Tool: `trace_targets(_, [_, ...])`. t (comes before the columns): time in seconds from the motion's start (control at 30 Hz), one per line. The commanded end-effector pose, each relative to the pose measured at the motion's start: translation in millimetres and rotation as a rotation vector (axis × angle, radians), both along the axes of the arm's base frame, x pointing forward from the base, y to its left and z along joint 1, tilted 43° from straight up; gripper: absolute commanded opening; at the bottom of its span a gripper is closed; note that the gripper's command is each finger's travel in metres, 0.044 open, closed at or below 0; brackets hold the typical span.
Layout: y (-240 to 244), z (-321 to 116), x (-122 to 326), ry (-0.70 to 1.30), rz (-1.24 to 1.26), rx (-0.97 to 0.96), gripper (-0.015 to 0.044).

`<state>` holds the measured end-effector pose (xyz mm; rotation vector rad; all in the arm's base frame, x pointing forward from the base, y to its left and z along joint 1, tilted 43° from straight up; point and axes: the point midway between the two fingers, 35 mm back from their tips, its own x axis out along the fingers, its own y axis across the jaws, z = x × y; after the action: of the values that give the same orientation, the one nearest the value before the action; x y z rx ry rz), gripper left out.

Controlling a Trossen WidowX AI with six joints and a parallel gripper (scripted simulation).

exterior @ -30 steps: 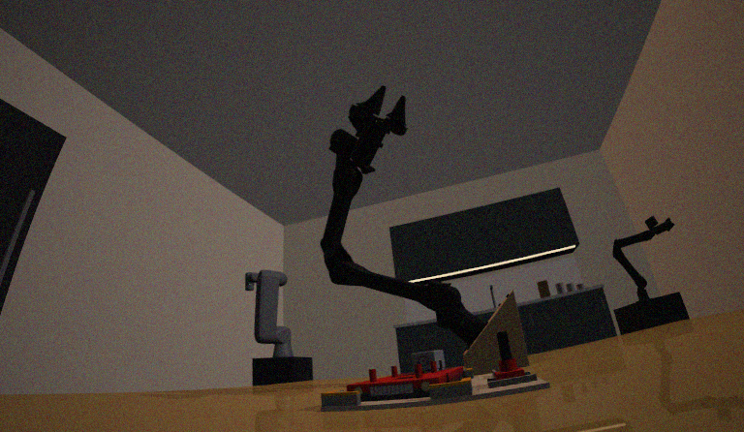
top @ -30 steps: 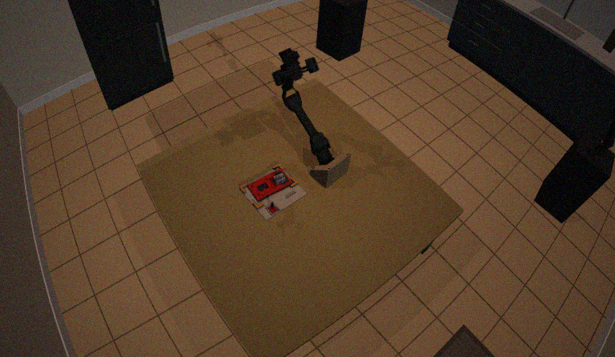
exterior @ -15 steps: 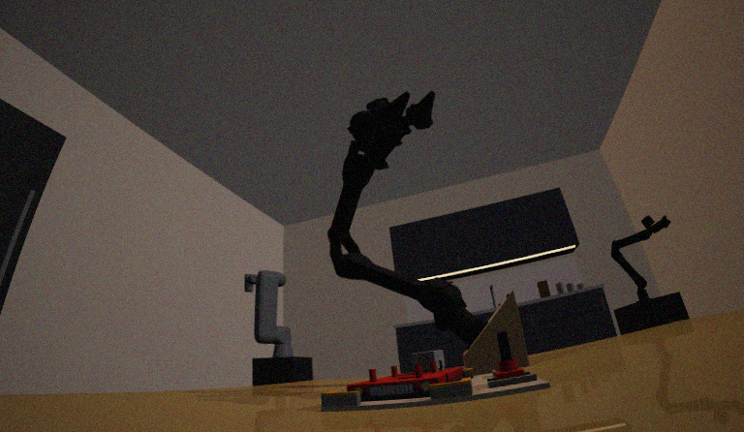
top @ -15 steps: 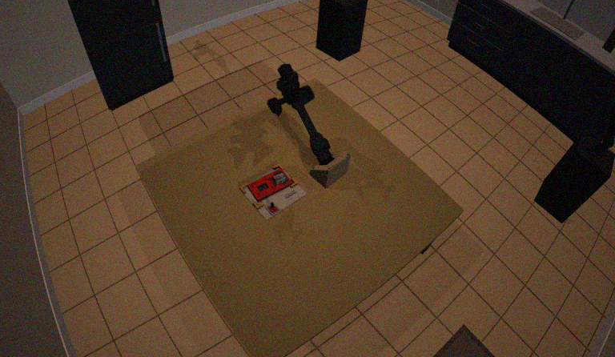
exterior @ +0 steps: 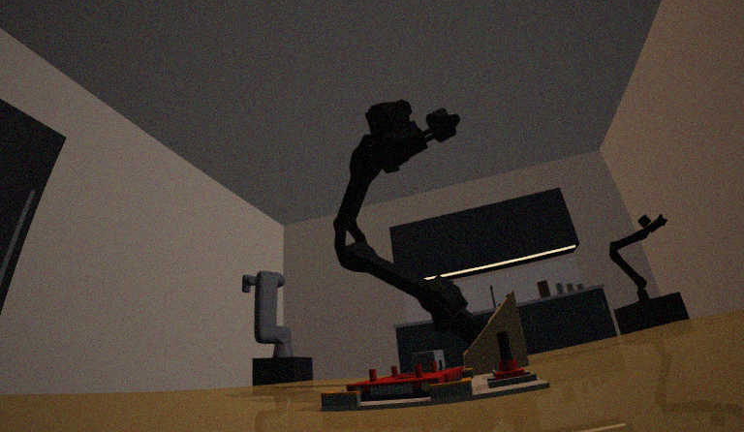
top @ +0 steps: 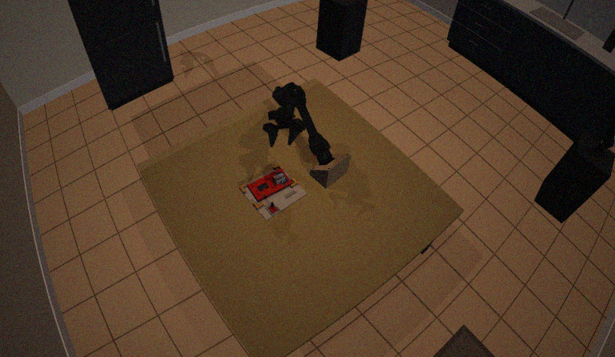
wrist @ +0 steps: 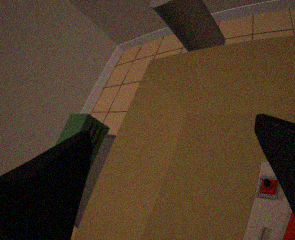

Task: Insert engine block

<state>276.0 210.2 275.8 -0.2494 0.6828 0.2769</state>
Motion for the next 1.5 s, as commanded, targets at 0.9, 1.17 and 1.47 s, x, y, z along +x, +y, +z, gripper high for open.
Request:
trace_targets(0.9, [-204, -136, -27, 0.506, -0.779, -0.482, 0.0440])
trace_targets(1.17, [-231, -149, -44, 0.595, -0.899, -0.572, 0.0440])
trace_targets(1.47, [-254, -174, -43, 0.594, -0.900, -0.572, 0.0440])
